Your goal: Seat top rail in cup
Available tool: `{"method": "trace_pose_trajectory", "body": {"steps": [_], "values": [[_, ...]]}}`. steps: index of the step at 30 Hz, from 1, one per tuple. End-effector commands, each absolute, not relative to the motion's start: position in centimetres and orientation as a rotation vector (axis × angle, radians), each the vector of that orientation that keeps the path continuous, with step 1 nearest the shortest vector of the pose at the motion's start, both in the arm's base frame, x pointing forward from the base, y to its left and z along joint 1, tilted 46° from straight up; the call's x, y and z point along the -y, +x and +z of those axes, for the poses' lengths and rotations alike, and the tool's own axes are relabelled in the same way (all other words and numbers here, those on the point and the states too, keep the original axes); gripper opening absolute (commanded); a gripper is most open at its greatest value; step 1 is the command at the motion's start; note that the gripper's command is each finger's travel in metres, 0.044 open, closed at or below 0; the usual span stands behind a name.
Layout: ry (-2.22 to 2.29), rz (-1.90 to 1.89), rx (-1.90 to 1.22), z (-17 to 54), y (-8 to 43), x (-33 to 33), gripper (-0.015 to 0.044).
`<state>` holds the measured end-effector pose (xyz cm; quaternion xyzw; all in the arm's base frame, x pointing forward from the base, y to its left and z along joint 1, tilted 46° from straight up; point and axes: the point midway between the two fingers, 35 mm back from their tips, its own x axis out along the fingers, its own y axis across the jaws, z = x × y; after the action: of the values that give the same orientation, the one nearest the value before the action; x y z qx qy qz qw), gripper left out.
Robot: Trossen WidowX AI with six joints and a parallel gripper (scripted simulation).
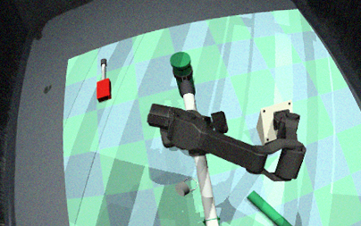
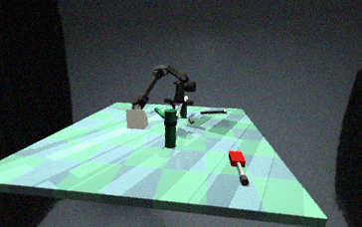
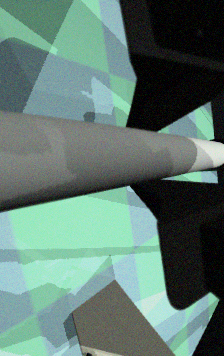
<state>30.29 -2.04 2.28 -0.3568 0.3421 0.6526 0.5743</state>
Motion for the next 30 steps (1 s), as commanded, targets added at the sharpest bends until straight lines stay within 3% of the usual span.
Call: {"method": "trace_pose_trajectory", "body": {"steps": [1, 30], "values": [[-0.853, 1.516, -0.807, 2.4, 30.5, 2.8, 0.0000], [-0.838, 1.528, -0.804, 1.9, 30.5, 3.7, 0.0000]]}}
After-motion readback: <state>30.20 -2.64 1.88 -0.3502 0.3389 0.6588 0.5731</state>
